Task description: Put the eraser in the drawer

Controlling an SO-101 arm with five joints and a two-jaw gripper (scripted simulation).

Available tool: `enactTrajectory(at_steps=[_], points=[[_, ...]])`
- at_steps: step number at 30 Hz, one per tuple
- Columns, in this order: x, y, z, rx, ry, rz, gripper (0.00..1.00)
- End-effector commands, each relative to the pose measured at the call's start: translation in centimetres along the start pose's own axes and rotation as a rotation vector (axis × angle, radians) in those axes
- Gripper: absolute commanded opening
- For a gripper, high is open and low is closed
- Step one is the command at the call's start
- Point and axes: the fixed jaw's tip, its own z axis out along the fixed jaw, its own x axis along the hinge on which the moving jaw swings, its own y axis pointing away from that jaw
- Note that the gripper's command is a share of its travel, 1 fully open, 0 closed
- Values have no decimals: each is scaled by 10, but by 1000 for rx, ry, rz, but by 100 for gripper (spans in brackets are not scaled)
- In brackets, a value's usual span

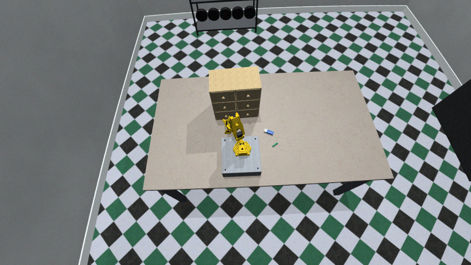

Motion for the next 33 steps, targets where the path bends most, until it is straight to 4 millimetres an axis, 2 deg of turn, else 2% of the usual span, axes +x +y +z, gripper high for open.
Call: enactTrajectory(at_steps=[1,19,24,33], points=[[1,1,1,-1,10,12,21],[2,1,1,-3,10,13,21],[5,4,17,-15,16,24,21],[5,4,17,-15,16,24,21]])
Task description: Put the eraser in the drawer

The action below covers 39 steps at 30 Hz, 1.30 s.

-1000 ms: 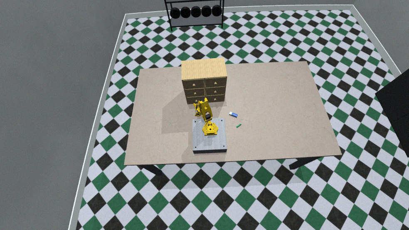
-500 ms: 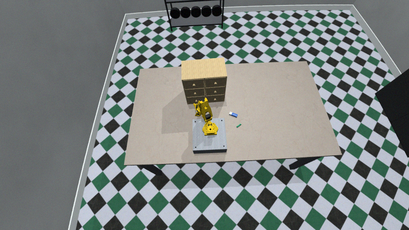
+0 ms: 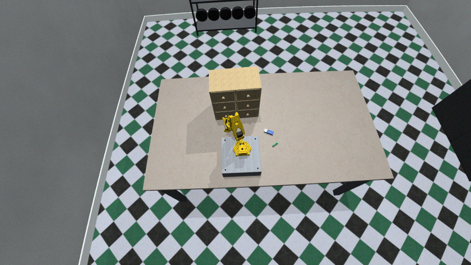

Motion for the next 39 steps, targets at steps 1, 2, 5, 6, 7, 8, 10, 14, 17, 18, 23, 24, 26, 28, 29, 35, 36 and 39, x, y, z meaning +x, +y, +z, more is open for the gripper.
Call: enactTrajectory(at_steps=[1,2,5,6,7,8,10,14,17,18,23,24,26,28,29,35,36,39], points=[[-2,3,1,-13,-12,12,21],[-2,3,1,-13,-12,12,21],[-1,4,7,-18,-9,17,21],[-1,5,10,-20,-8,19,21],[0,6,13,-23,-6,21,21],[0,7,16,-25,-5,23,21],[0,7,16,-25,-5,23,21],[0,7,16,-25,-5,23,21],[0,7,16,-25,-5,23,21],[0,7,16,-25,-5,23,21],[1,8,22,-30,-3,27,21],[1,8,22,-30,-3,27,21],[1,8,22,-30,-3,27,21],[1,8,22,-30,-3,27,21],[1,8,22,-30,-3,27,21],[1,8,22,-30,-3,27,21],[1,8,22,-30,-3,27,21],[1,9,22,-31,-2,28,21]])
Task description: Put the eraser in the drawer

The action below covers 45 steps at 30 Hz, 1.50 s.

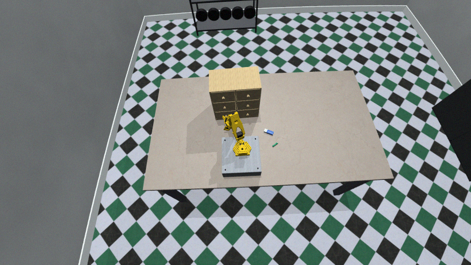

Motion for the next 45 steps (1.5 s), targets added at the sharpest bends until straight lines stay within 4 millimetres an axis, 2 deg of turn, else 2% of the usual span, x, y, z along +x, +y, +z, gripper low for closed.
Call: enactTrajectory(at_steps=[1,45], points=[[-3,4,1,-14,-11,13,21],[-3,6,2,-18,-8,17,21]])
